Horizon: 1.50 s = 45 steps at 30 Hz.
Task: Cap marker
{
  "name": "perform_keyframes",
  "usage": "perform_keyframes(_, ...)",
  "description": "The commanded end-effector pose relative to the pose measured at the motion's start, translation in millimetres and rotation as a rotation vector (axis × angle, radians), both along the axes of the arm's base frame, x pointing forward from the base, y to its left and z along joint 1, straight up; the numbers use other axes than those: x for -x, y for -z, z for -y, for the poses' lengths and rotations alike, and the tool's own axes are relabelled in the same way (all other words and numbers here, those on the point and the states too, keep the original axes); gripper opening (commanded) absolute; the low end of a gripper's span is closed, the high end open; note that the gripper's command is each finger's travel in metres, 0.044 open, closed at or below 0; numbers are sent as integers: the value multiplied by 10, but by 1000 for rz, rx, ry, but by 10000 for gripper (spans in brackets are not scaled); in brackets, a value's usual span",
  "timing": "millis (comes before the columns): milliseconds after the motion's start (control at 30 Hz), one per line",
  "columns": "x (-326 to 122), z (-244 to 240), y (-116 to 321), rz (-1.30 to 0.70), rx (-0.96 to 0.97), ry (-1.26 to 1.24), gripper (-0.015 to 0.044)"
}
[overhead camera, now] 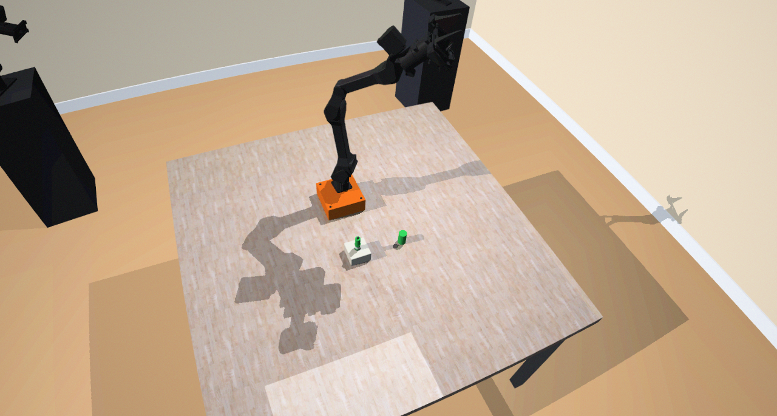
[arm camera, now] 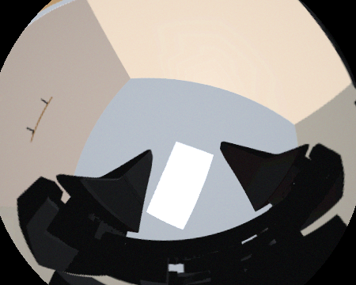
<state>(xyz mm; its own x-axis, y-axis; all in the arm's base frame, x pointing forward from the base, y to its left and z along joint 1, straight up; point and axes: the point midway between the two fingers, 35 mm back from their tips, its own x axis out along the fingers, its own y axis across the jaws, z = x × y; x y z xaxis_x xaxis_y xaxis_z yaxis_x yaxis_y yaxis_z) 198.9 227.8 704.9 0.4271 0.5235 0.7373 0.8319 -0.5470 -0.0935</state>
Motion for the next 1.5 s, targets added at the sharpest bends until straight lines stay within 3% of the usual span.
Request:
perform_keyframes(0, -19, -13, 18, -11, 2, -5, 374)
perform_keyframes(167, -500, -286, 519, -302, 30, -121, 251)
perform_keyframes(433, -1262, -525, 1608, -880, -38, -235, 251)
perform_keyframes(700, -1789, -435, 2859, -1477, -282, -205, 251)
perform_keyframes(933, -1965, -112, 3970, -1937, -660, -33, 251)
perform_keyframes(1133, -1867, 305, 4858, -2215, -1115, 245, 251)
perform_keyframes(1300, -1629, 679, 5449, -2293, -1539, 556, 251)
perform_keyframes(1467, -1231, 1104, 5887, -2205, -1953, 913, 251)
